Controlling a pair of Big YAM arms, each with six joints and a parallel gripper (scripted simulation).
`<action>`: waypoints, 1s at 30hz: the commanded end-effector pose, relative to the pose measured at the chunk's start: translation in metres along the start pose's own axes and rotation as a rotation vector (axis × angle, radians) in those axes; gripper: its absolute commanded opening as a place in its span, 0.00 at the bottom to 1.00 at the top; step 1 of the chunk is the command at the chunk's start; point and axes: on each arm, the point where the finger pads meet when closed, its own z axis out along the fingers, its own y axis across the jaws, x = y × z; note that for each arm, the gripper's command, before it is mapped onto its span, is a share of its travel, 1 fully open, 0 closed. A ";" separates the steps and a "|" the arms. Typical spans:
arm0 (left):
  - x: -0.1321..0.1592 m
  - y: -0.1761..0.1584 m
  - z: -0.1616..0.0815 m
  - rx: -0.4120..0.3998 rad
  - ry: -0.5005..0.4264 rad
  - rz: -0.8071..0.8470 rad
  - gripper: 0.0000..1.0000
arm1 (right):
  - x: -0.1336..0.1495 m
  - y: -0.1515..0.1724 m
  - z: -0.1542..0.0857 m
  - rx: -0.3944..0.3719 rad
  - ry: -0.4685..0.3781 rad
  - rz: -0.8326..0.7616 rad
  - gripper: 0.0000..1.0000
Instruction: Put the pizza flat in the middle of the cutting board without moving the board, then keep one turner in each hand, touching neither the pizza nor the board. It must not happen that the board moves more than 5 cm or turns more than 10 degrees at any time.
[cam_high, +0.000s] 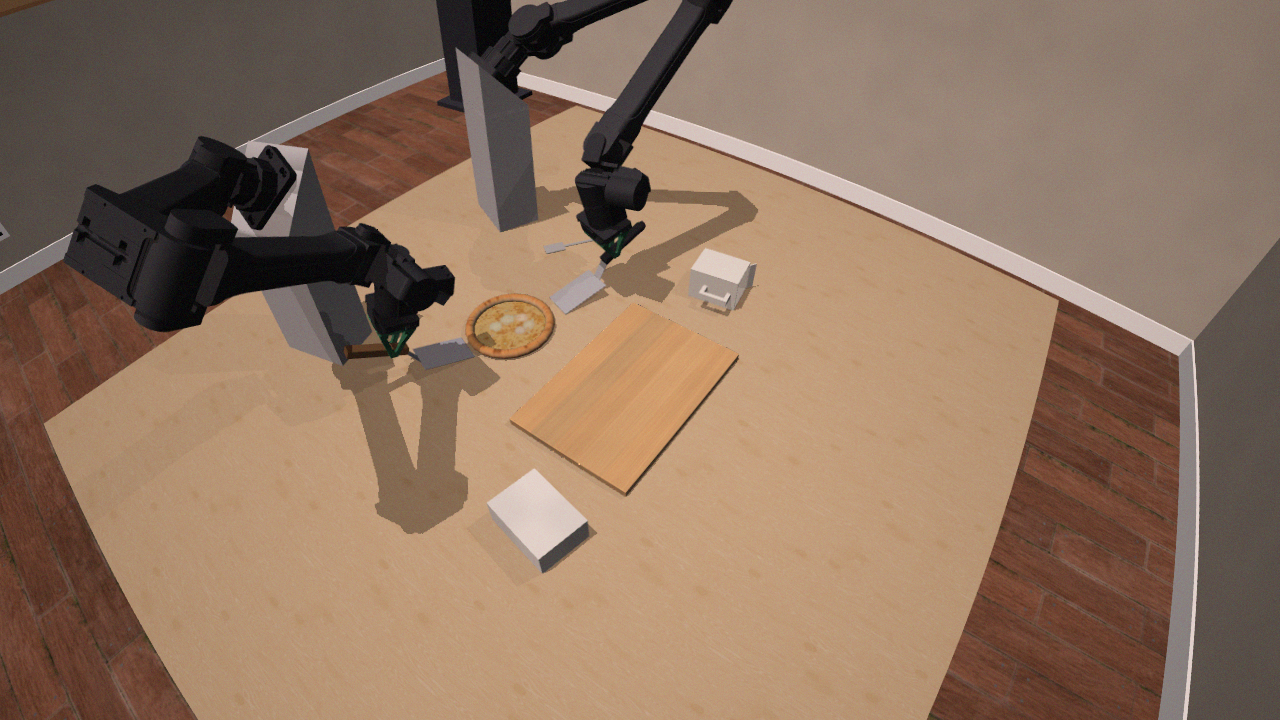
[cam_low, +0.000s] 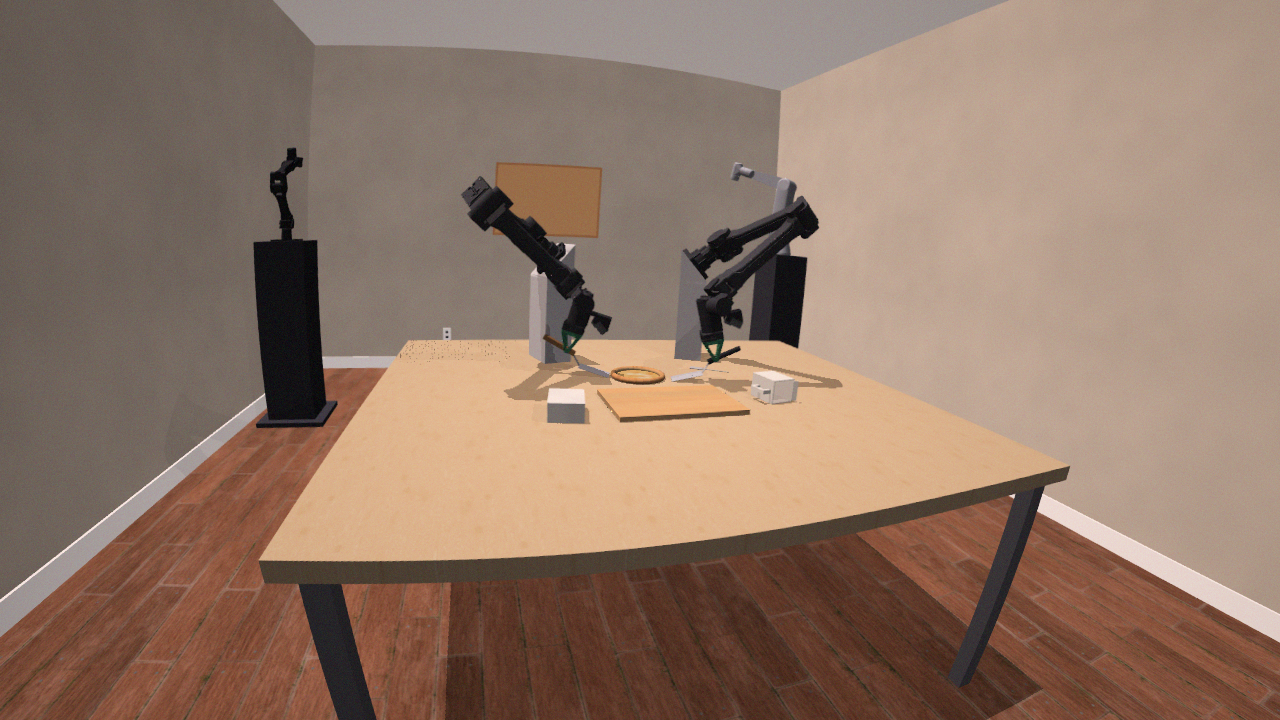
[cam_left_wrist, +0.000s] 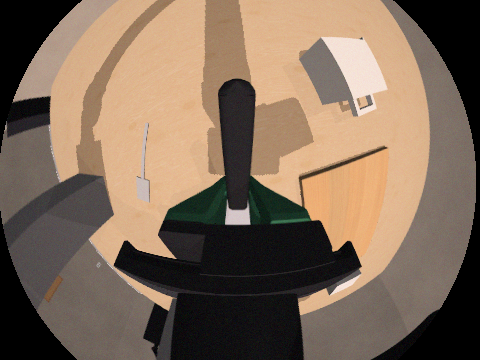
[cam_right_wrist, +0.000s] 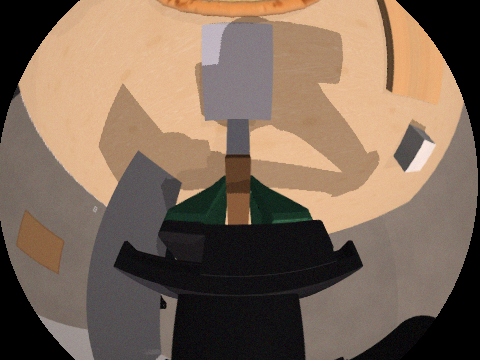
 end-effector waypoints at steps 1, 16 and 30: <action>-0.002 -0.009 -0.013 0.031 -0.003 0.006 0.06 | -0.009 0.003 -0.006 0.010 -0.008 -0.003 0.06; -0.002 -0.011 -0.013 0.033 -0.004 0.002 0.06 | -0.025 0.004 -0.009 0.007 -0.017 -0.003 0.06; -0.003 -0.012 -0.013 0.035 -0.005 -0.001 0.06 | -0.037 0.005 -0.014 0.010 -0.012 -0.007 0.06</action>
